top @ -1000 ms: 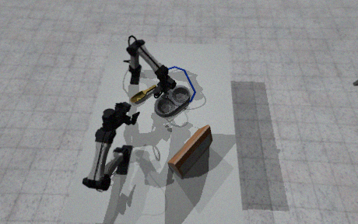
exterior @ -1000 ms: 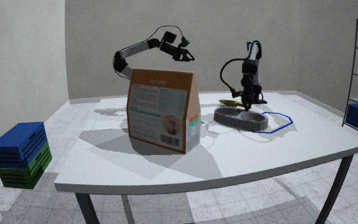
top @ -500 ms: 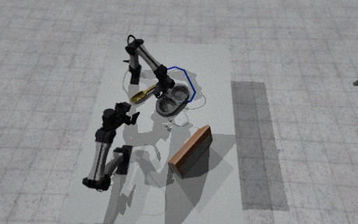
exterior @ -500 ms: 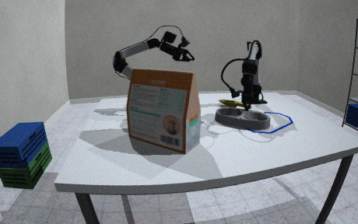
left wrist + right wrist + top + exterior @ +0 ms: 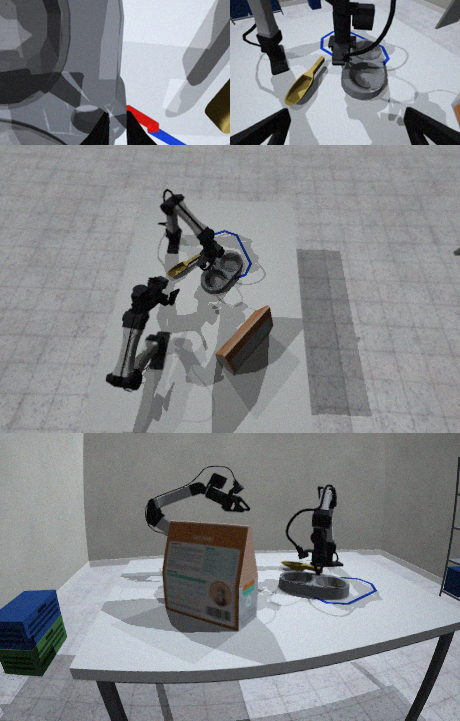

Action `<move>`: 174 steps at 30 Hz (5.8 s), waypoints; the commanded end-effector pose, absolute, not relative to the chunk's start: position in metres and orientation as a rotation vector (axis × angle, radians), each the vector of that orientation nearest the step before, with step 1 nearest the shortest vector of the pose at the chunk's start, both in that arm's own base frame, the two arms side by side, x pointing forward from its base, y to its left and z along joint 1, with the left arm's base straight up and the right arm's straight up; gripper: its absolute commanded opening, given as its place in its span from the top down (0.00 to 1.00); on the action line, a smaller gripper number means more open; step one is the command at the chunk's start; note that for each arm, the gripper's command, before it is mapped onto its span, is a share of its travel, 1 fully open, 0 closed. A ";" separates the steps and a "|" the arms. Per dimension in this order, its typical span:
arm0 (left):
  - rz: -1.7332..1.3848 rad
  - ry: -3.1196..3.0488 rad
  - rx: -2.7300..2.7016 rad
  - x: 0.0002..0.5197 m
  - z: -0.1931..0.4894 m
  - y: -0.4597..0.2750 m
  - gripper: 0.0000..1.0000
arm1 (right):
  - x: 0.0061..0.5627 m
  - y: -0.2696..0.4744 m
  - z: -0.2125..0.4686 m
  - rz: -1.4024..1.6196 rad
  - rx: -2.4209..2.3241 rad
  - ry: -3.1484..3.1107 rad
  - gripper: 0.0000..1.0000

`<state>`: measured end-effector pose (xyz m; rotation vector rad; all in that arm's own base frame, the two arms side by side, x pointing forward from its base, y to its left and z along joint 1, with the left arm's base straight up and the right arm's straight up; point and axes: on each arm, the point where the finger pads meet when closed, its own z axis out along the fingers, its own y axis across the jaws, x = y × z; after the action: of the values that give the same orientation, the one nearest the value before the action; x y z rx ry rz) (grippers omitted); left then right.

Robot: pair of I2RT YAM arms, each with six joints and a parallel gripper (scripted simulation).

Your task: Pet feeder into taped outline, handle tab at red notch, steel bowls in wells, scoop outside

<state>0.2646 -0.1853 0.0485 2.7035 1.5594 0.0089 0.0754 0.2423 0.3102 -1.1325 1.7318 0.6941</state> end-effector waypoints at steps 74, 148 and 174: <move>0.058 2.747 1.565 0.286 0.043 -0.112 0.92 | 0.075 0.244 0.311 0.698 -1.133 1.727 0.00; 0.039 2.369 2.024 0.274 0.047 -0.144 0.92 | 0.075 0.244 0.311 0.698 -1.133 1.727 0.00; 0.061 2.576 1.811 0.284 0.040 -0.129 0.92 | 0.075 0.244 0.311 0.698 -1.133 1.727 0.00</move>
<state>0.2784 -0.1378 0.0485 1.8658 2.5132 0.0364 0.0754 0.2423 0.3102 -1.1325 1.7318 0.6941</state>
